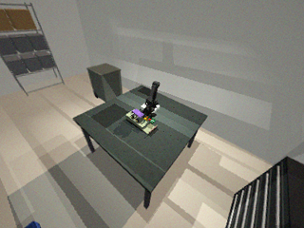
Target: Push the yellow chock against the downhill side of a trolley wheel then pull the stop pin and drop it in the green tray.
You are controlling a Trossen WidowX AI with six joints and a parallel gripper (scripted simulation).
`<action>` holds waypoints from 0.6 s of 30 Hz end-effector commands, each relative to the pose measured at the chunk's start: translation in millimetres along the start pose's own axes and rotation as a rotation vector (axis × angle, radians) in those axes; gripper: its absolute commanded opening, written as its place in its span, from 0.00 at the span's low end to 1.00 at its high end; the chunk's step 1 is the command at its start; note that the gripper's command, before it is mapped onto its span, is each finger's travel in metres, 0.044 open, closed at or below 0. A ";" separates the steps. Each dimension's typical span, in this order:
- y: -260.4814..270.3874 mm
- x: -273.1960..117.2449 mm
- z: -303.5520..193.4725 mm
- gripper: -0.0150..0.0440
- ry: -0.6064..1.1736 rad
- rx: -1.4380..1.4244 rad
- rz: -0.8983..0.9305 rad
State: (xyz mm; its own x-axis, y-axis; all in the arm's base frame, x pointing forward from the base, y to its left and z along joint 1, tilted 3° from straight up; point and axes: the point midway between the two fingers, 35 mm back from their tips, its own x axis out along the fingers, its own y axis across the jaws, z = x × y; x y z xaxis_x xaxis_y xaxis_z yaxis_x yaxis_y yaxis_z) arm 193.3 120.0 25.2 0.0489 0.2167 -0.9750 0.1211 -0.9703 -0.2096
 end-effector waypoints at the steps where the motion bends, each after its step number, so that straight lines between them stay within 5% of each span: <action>1: -0.2 -0.1 -0.1 0.71 0.000 0.000 0.000; 4: -0.2 -0.1 -0.1 0.83 0.000 0.000 0.000; 14: -2.2 -19.4 2.9 0.83 -0.006 -0.004 -0.002; 18: -2.8 -29.2 5.1 1.00 -0.006 -0.004 -0.003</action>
State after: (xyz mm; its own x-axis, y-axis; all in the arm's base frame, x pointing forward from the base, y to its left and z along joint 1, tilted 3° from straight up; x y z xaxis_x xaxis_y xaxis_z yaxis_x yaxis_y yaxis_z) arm 186.6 115.7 43.2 0.0364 0.2101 -0.9770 0.1176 -0.9718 -0.2046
